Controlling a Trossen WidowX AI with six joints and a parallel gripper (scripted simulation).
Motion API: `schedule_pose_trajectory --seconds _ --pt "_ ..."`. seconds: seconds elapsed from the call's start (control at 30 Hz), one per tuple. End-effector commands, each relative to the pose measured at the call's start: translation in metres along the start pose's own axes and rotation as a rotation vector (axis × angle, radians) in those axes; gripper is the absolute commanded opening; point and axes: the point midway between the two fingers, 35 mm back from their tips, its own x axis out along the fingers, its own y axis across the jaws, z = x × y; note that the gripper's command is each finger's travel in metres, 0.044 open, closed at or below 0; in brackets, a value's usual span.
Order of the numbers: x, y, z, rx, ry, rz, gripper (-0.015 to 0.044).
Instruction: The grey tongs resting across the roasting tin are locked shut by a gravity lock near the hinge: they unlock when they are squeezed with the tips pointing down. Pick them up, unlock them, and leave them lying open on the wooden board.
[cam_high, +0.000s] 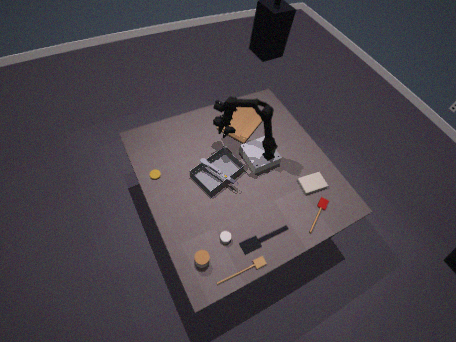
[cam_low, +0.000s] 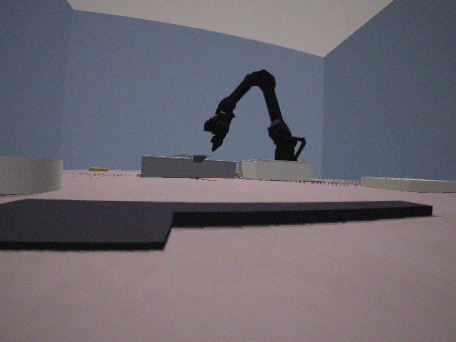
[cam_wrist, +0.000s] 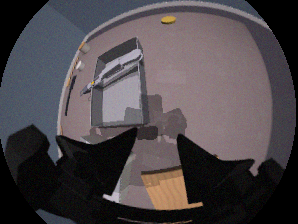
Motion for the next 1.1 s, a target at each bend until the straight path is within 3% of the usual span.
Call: schedule_pose_trajectory --seconds 0.0,0.57,1.07 --pt "0.038 0.049 0.03 -0.54 0.026 -0.029 0.026" --pt "0.113 0.214 0.058 -2.011 -0.044 -0.116 0.026" --pt "0.117 0.221 0.06 -2.073 -0.052 -0.123 0.026"
